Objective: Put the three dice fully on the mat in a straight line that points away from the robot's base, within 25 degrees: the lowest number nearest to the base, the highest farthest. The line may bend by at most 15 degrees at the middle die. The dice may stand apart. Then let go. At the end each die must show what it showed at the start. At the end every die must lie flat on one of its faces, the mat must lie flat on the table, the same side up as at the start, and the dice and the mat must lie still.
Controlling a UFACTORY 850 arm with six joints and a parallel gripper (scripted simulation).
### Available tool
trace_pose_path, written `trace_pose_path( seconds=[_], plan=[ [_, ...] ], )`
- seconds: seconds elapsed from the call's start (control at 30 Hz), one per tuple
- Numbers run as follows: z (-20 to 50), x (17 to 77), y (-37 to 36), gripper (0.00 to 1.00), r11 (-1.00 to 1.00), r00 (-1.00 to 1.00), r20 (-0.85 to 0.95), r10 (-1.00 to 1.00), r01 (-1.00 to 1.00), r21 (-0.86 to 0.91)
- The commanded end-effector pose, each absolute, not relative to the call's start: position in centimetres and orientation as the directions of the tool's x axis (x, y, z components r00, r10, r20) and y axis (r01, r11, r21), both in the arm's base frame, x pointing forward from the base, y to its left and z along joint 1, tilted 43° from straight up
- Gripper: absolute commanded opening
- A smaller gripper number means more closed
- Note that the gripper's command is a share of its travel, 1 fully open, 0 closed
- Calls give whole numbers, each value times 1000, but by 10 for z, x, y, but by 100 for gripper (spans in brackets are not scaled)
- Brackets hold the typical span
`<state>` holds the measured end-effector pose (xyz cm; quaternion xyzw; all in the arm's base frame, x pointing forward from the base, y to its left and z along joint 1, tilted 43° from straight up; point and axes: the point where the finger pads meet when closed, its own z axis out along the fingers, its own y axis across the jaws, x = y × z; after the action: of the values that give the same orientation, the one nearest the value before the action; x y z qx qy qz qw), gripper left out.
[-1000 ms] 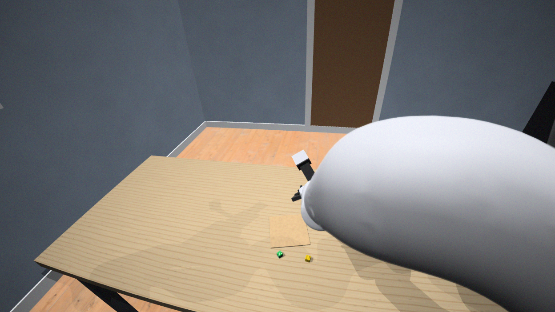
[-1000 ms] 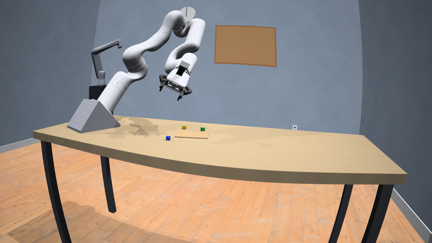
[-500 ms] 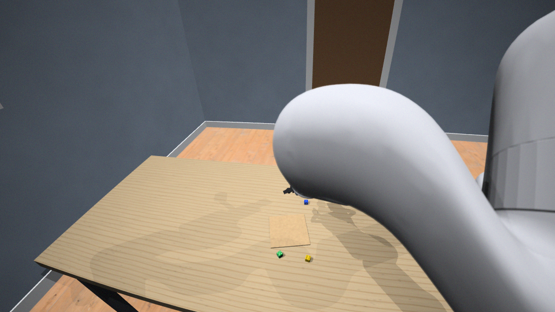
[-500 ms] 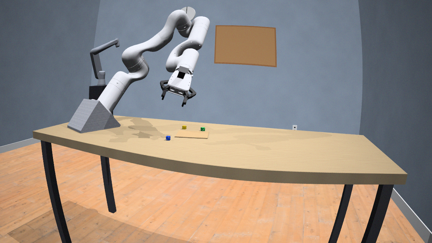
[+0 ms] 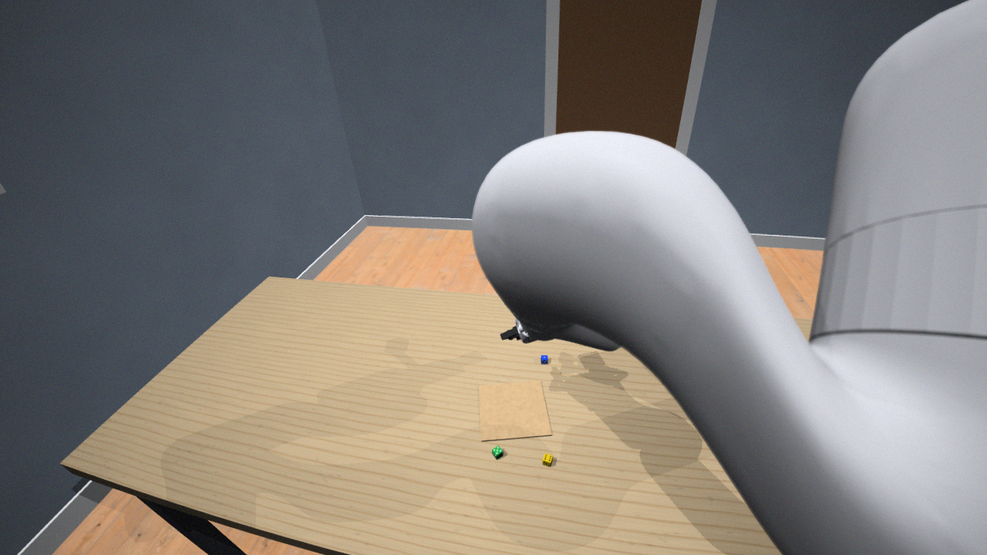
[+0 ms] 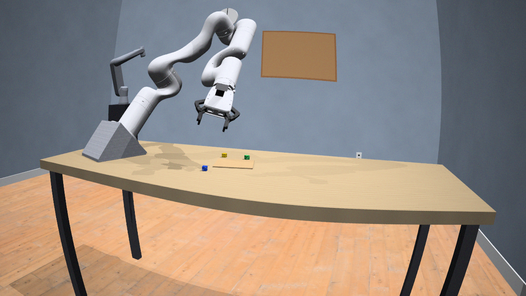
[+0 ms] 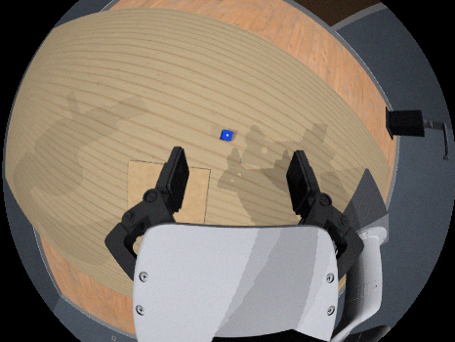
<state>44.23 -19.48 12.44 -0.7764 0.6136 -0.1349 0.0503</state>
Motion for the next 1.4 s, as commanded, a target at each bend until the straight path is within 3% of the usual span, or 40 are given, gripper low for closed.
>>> trace_pose_path(
  seconds=[0.0,0.67,1.37],
  plan=[
    [125,443,-195,100,-241,210,146,-967,-940,-241],
    [117,449,-200,100,-201,189,70,-979,-942,-268],
    [84,449,-233,100,68,64,-406,-912,-950,-303]
  ],
)
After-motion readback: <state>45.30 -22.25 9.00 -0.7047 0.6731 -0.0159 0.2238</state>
